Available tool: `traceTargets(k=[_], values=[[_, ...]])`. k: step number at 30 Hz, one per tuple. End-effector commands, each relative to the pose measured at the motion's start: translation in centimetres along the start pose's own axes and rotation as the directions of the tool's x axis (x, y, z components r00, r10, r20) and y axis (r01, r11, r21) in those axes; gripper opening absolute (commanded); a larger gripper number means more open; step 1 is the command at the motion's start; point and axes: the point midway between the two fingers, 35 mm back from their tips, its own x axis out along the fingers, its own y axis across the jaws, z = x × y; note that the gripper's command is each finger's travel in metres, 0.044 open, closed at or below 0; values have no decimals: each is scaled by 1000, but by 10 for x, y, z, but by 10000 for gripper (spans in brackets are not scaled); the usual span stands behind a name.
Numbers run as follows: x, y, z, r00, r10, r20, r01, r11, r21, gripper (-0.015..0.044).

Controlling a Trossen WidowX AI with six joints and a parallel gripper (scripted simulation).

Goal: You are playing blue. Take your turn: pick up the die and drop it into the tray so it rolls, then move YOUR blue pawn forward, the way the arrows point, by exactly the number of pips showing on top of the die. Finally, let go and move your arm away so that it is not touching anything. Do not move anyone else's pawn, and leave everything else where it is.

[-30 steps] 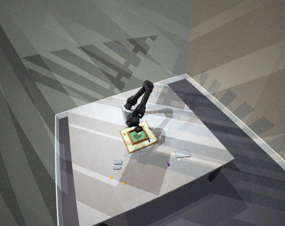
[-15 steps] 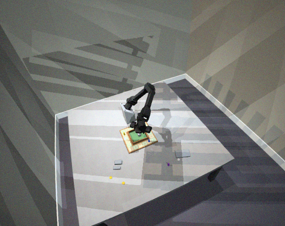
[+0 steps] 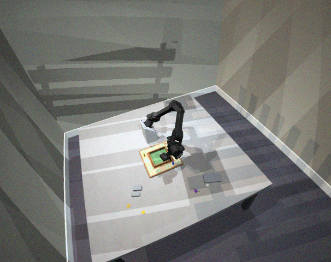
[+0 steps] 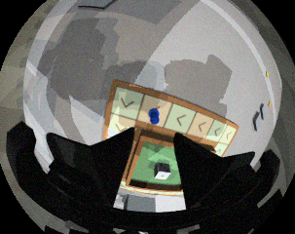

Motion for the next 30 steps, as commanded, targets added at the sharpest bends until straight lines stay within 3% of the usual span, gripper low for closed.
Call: traceTargets(k=[1, 30], values=[[-1, -1, 2, 1000, 4, 3, -4, 999, -32, 200], [50, -1, 2, 1000, 6, 4, -6, 999, -31, 200]])
